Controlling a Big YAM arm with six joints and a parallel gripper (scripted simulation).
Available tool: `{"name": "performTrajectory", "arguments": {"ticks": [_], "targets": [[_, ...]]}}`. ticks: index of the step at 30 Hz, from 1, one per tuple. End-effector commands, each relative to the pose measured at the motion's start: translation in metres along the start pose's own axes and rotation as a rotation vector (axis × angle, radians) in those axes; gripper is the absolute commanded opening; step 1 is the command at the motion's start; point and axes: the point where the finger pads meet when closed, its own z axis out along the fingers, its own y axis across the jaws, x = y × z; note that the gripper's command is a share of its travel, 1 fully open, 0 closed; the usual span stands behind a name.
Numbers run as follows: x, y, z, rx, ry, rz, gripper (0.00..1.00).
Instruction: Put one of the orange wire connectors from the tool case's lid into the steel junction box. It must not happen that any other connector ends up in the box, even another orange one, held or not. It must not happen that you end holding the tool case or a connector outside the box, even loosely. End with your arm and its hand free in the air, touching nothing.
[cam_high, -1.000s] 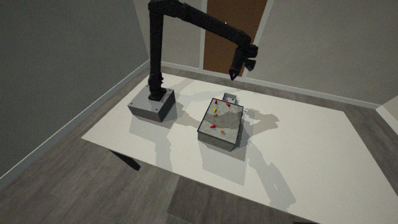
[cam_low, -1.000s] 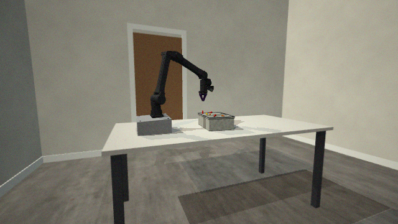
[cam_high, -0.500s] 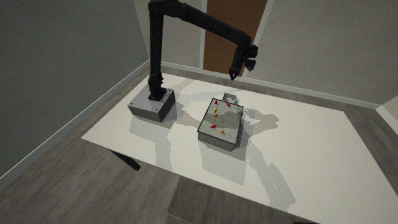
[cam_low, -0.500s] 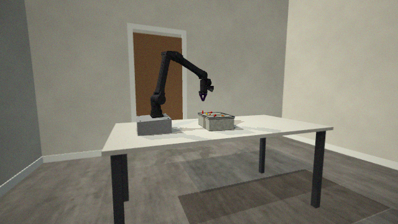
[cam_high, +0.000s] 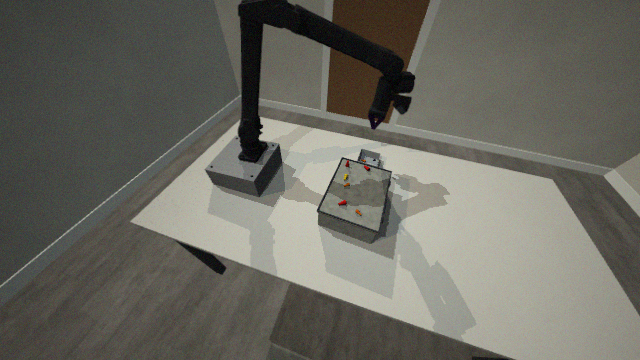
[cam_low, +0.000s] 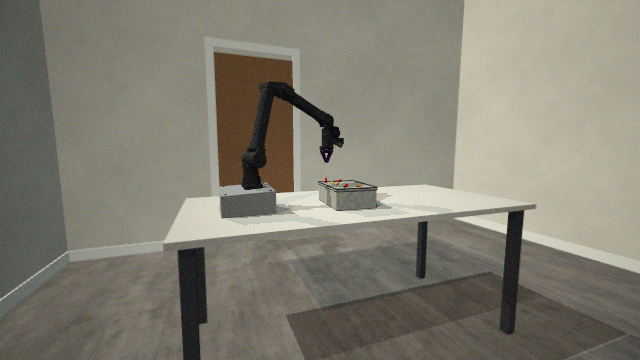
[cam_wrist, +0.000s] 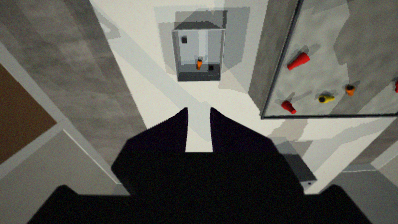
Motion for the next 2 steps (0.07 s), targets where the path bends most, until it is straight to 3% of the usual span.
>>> {"name": "performTrajectory", "arguments": {"ticks": [1, 2], "targets": [[0.0009, 0.0093, -0.0188, -0.014, -0.022, -0.004, 0.25], [0.0009, 0.0093, -0.0188, -0.014, -0.022, -0.004, 0.25]]}}
